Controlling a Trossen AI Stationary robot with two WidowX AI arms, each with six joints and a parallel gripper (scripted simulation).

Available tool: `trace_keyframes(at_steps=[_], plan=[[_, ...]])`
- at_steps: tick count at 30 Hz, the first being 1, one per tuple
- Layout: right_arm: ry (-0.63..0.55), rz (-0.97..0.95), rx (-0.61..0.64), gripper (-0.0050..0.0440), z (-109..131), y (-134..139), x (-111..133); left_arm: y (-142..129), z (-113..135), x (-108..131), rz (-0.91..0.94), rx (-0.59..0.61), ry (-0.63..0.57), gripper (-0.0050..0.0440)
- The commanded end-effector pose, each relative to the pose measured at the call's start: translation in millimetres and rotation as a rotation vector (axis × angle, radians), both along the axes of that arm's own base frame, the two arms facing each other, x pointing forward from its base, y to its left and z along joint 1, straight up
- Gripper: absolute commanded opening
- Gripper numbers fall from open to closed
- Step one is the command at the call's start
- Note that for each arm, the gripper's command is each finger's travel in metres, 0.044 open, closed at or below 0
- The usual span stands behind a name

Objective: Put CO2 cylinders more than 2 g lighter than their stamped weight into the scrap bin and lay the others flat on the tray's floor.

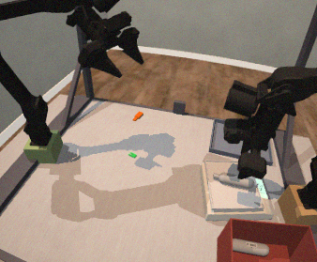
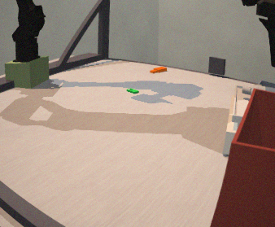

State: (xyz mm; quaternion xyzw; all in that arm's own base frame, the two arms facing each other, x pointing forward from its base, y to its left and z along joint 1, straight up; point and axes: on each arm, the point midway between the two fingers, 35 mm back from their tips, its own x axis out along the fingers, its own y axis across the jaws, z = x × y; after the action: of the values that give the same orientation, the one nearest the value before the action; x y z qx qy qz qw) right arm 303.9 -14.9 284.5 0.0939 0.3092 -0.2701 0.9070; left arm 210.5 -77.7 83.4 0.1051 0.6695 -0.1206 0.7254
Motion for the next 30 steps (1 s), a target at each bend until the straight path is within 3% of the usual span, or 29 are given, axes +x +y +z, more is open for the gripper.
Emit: trace_keyframes(at_steps=[1,7,13,20,30], plan=[[-0.017,0.072,0.032,0.0440,4.6,-14.2,49.0,0.8,2.0,-24.7,-0.054,-0.028,-0.059,0.0440],[-0.055,0.201,0.015,0.0440,-2.6,-60.1,116.6,6.1,-5.8,-68.6,-0.132,-0.053,-0.129,0.0440],[-0.100,0.287,-0.033,0.0440,-7.3,-103.1,151.5,9.3,-11.0,-100.7,-0.198,-0.079,-0.192,0.0440],[-0.113,0.317,-0.056,0.0440,-11.7,-120.8,162.8,11.1,-13.5,-117.3,-0.233,-0.098,-0.232,0.0440],[-0.122,0.319,-0.059,0.0440,-7.4,-120.5,161.8,11.7,-13.5,-124.6,-0.249,-0.108,-0.251,0.0440]])
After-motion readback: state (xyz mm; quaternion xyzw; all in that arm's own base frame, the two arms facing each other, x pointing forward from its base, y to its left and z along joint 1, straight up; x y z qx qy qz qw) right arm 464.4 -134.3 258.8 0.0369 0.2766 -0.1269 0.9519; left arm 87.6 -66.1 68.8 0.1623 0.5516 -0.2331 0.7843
